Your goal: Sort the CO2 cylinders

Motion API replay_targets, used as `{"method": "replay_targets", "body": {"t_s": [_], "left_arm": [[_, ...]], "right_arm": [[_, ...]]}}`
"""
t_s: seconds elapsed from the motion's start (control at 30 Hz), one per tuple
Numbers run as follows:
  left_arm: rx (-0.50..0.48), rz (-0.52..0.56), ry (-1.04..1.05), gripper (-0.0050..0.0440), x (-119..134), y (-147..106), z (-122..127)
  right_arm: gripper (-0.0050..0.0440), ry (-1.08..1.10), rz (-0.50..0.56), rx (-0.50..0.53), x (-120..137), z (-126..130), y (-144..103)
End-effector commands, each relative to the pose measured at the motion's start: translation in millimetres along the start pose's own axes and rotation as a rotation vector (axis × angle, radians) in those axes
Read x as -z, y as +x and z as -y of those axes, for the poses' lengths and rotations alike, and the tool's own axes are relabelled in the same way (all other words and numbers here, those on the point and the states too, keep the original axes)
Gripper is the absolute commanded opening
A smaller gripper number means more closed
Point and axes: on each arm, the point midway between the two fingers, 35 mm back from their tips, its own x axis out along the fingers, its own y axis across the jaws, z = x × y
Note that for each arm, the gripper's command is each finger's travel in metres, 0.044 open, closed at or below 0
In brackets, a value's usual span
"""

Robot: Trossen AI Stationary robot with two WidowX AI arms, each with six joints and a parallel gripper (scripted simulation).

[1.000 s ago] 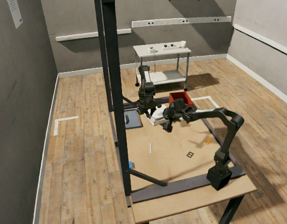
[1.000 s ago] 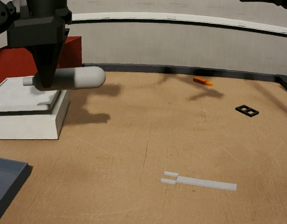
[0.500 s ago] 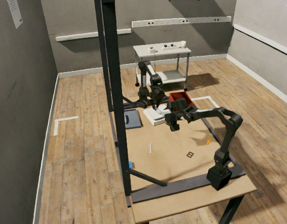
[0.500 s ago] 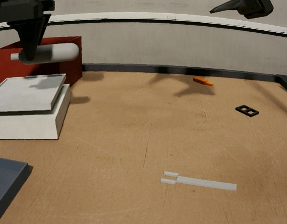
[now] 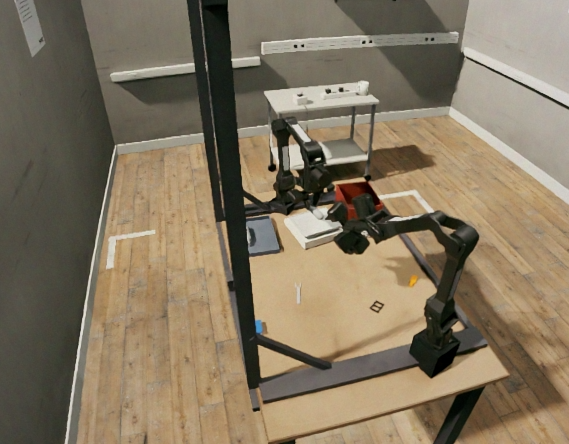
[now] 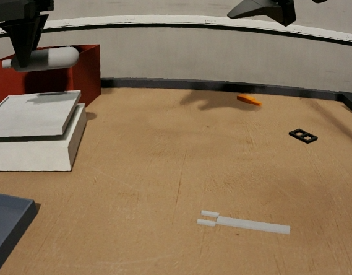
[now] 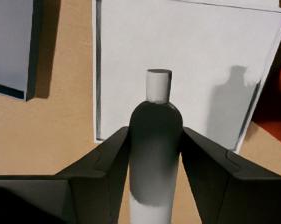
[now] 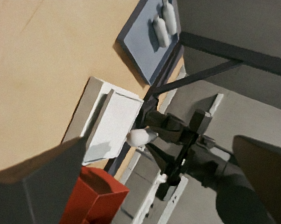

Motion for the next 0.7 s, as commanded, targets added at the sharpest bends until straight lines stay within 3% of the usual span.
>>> {"method": "replay_targets", "body": {"t_s": [0.0,0.23,0.37,0.43,0.67], "left_arm": [[-0.003,-0.025,0.000,-0.0050,-6.9,-6.9,6.1],[-0.008,-0.029,-0.012,-0.0050,-9.1,-7.2,8.3],[-0.027,-0.047,-0.123,-0.0050,-8.9,-7.2,9.0],[-0.027,-0.047,-0.123,-0.0050,-8.9,-7.2,9.0],[-0.097,-0.112,-0.525,-0.0050,-8.9,-7.3,10.4]], "right_arm": [[0.0440,-0.200,-0.035,-0.002,12.6,-5.3,2.4],[0.0440,-0.518,-0.070,-0.028,29.4,-16.1,6.4],[0.0440,-0.697,-0.086,-0.048,38.0,-21.8,8.1],[0.0440,-0.697,-0.086,-0.048,38.0,-21.8,8.1],[0.0440,-0.939,-0.102,-0.080,48.9,-29.2,9.9]]}}
